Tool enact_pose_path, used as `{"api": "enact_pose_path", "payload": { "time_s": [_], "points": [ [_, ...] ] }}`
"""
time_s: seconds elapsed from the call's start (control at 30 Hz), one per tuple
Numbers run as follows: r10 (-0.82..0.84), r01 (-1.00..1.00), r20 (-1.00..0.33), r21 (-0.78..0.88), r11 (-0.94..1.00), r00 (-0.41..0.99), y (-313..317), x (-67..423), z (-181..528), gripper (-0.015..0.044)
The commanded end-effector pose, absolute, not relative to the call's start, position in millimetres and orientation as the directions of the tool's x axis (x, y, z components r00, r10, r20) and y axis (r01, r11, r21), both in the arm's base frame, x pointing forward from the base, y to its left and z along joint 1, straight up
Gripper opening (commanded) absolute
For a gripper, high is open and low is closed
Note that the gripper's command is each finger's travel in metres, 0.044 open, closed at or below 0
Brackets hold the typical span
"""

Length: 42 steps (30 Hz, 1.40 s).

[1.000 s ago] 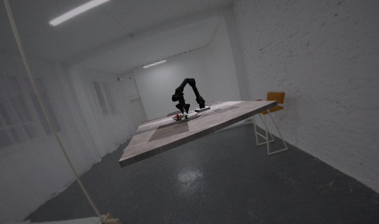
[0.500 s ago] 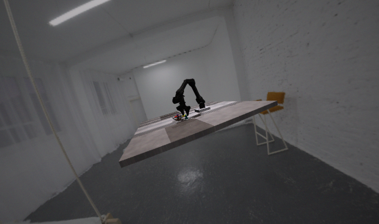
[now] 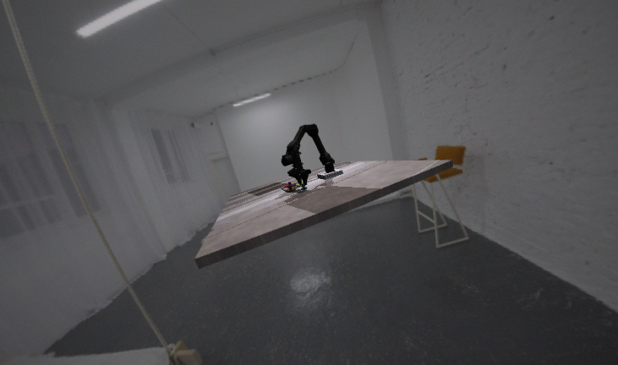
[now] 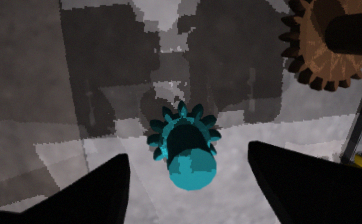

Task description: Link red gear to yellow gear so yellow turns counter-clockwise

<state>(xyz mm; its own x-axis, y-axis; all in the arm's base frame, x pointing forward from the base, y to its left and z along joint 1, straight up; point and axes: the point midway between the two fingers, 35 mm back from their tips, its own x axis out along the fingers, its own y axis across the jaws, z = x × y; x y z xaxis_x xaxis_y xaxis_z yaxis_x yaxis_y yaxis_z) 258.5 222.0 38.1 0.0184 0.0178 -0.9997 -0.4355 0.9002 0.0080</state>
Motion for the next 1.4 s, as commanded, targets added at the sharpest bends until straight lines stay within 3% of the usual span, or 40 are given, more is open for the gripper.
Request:
{"api": "enact_pose_path", "payload": {
  "time_s": [0.0,0.17,0.4,1.37],
  "points": [
    [0.019,-0.432,-1.000,0.009,0.902,0.017,222,258,37,0.0177],
    [0.019,-0.432,-1.000,0.009,0.902,0.017,222,258,37,0.0046],
    [0.019,-0.432,-1.000,0.009,0.902,0.017,222,258,37,0.0000],
    [0.019,-0.432,-1.000,0.009,0.902,0.018,227,266,94,0.0000]
  ]
}}
